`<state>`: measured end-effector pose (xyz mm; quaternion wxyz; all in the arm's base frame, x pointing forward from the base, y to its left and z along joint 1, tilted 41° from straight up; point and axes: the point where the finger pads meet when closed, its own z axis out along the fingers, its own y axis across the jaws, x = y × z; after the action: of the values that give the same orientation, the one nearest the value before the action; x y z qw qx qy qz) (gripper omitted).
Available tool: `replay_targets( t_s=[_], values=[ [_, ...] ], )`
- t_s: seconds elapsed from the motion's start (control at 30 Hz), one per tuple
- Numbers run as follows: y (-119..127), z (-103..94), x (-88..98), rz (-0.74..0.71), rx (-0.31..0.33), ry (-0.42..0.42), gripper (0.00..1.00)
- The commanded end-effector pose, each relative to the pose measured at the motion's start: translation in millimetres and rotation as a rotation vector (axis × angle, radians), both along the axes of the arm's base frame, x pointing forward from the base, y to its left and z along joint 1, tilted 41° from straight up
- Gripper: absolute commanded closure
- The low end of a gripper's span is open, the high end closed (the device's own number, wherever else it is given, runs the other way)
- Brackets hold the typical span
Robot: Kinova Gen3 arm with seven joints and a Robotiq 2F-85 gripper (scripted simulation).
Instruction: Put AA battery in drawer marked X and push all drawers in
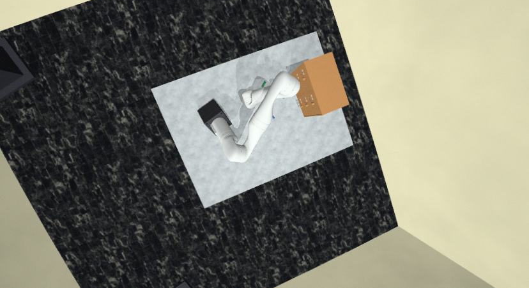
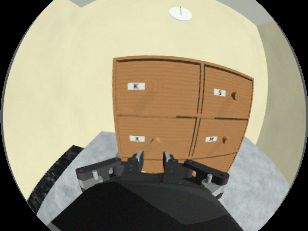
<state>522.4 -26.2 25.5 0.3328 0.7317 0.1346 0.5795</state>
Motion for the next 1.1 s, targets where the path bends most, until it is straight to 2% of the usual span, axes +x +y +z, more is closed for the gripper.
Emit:
replay_targets(
  t_s=[0.0,0.2,1.07],
  values=[
    [-3.2,2.9,7.6,-0.005,0.005,-0.011,0.67],
    [-5.0,2.6,13.4,-0.005,0.005,-0.011,0.67],
    [-5.0,2.6,13.5,-0.005,0.005,-0.011,0.67]
  ],
)
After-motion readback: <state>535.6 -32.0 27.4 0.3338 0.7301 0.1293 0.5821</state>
